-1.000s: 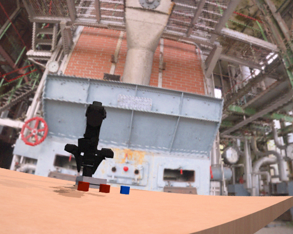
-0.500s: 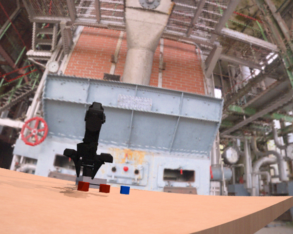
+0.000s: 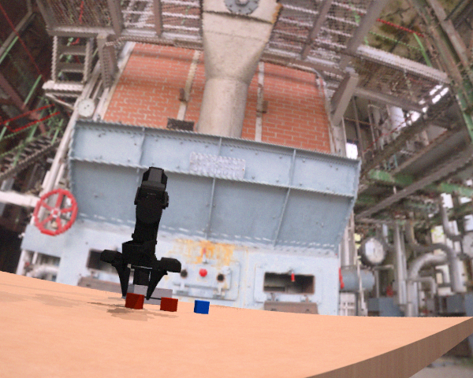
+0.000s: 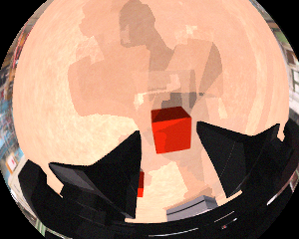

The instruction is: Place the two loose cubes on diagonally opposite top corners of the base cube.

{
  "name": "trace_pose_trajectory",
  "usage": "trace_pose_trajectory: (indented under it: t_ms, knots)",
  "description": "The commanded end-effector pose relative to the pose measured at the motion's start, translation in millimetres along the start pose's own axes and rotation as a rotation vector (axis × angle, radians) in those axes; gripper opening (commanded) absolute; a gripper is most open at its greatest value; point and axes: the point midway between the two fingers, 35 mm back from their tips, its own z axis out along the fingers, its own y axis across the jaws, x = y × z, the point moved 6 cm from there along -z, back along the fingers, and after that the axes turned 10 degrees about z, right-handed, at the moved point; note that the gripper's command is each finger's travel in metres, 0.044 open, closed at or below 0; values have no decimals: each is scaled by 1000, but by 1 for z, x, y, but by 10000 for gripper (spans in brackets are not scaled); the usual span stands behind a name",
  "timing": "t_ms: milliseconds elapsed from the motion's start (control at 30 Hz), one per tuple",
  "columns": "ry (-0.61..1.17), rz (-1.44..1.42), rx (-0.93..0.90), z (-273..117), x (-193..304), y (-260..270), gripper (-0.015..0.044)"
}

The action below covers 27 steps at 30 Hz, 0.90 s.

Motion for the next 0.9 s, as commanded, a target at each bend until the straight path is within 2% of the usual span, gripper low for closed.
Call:
trace_pose_trajectory:
  t_ms: [0,167,867]
  knots:
    - [8,-3,10,8,1,-1,239]
    - [8,-3,10,8,1,-1,108]
    - [-14,-28,-7,-29,0,5,105]
